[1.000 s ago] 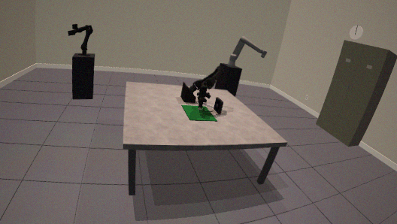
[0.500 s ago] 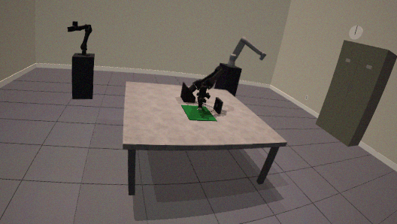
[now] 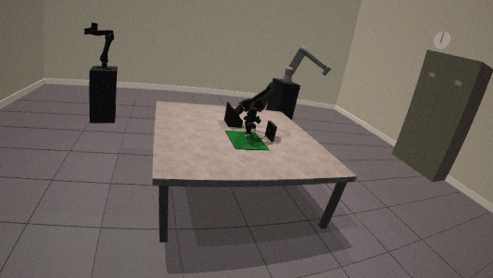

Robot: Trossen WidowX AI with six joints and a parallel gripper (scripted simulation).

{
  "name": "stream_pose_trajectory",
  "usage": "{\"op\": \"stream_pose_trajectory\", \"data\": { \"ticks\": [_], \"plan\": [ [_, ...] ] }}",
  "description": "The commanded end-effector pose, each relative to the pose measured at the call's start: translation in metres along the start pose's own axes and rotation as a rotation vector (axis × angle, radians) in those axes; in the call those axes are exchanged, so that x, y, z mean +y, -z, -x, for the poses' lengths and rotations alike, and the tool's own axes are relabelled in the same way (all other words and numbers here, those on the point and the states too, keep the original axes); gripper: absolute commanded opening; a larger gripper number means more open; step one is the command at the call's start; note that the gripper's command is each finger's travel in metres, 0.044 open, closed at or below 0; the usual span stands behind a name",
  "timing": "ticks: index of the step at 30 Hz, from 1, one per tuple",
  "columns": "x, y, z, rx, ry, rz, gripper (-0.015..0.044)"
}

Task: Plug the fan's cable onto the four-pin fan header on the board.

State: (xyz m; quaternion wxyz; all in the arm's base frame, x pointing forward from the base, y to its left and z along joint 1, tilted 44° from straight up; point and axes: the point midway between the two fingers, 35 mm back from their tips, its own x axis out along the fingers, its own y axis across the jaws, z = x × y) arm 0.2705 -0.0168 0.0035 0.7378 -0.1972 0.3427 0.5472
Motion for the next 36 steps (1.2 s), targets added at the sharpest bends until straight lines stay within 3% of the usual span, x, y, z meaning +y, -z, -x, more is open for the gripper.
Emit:
{"op": "stream_pose_trajectory", "data": {
  "ticks": [1, 8, 18, 21, 25, 31, 36],
  "plan": [
    [0.0, 0.0, -0.004, -0.004, -0.001, -0.004, 0.0],
    [0.0, 0.0, -0.008, -0.004, -0.001, -0.004, 0.0],
    [0.0, 0.0, -0.005, 0.0, 0.001, 0.0, 0.026],
    [0.0, 0.0, -0.002, 0.0, 0.001, 0.0, 0.026],
    [0.0, 0.001, 0.047, -0.001, 0.0, -0.005, 0.026],
    [-0.001, 0.003, 0.05, -0.001, 0.0, -0.005, 0.026],
    [-0.017, 0.066, 0.053, 0.009, 0.003, -0.006, 0.026]
  ]
}}
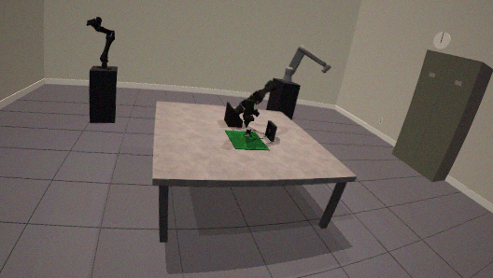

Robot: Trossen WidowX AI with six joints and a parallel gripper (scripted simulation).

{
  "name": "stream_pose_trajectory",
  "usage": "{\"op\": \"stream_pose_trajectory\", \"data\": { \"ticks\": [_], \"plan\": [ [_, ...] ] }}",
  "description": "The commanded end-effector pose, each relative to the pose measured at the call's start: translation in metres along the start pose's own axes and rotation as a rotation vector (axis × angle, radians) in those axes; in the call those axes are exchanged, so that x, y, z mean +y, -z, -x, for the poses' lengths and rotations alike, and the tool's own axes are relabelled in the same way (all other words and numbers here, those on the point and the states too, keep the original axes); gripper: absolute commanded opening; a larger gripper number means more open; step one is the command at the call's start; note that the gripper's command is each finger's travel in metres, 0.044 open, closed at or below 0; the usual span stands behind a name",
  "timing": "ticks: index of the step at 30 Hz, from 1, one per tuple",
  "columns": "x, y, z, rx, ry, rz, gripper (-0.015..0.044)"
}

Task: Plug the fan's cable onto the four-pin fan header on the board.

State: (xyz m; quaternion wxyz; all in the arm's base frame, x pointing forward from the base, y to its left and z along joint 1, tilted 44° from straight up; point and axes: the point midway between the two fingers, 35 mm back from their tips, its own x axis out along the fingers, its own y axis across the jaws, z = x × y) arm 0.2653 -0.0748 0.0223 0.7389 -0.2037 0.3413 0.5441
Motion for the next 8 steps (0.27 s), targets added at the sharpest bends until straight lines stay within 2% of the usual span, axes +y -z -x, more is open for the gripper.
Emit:
{"op": "stream_pose_trajectory", "data": {
  "ticks": [1, 4, 8],
  "plan": [
    [-0.006, 0.054, -0.001, 0.004, -0.008, -0.014, 0.026],
    [-0.007, 0.09, -0.003, 0.001, -0.009, -0.012, 0.026],
    [-0.007, 0.092, -0.003, 0.0, -0.009, -0.012, 0.026]
  ]
}}
